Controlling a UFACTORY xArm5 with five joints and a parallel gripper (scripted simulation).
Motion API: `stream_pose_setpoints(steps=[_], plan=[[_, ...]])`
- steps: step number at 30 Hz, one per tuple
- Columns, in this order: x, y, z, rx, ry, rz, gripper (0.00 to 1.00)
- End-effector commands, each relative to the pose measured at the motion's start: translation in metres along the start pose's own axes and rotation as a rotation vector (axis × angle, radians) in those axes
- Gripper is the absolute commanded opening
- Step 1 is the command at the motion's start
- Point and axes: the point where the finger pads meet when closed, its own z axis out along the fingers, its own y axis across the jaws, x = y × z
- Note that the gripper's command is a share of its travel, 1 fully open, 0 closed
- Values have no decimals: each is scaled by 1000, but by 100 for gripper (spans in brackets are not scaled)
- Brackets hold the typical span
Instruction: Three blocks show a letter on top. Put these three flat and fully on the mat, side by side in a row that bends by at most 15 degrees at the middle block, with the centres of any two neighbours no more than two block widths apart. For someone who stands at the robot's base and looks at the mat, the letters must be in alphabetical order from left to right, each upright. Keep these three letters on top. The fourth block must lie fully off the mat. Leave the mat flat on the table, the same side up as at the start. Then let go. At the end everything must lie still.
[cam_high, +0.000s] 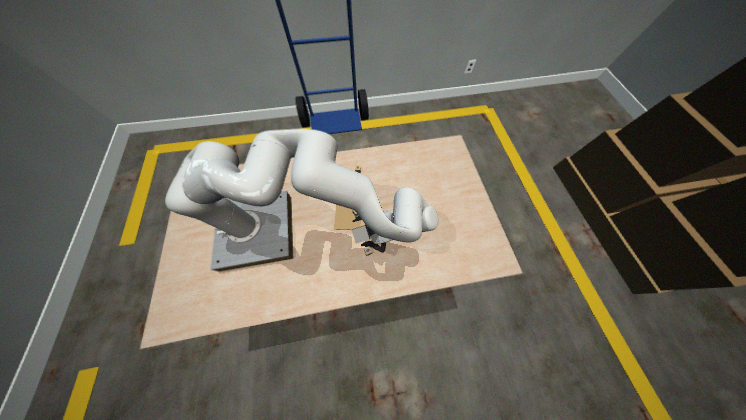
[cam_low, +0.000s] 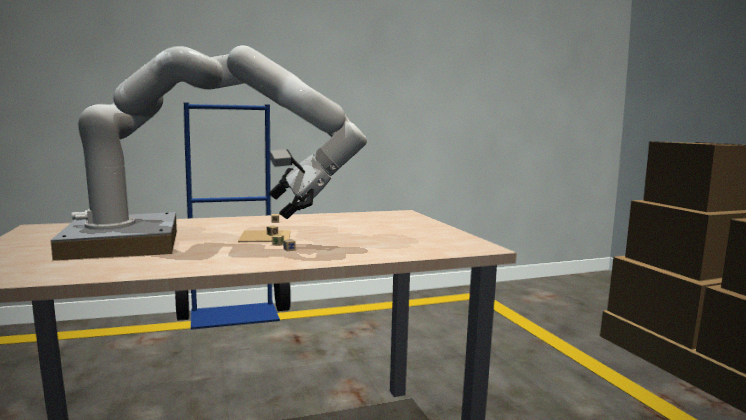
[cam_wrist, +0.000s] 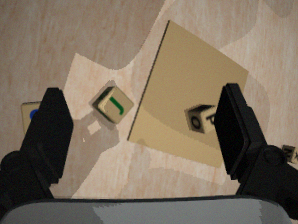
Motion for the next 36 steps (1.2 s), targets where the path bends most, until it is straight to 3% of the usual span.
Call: stream_pose_setpoints(steps=[1,8,10,25,27,28,36], plan=[[2,10,-12,39,-31,-132,100],[6,27,-26,99,-60,-342,100],[6,27,-26,99,-60,-342,100],[18,68,-53,255,-89,-823,100],[18,68,-53,255,-89,-823,100],[20,75,-57,283,-88,-901,100],[27,94,-66,366,-77,-1125,100]])
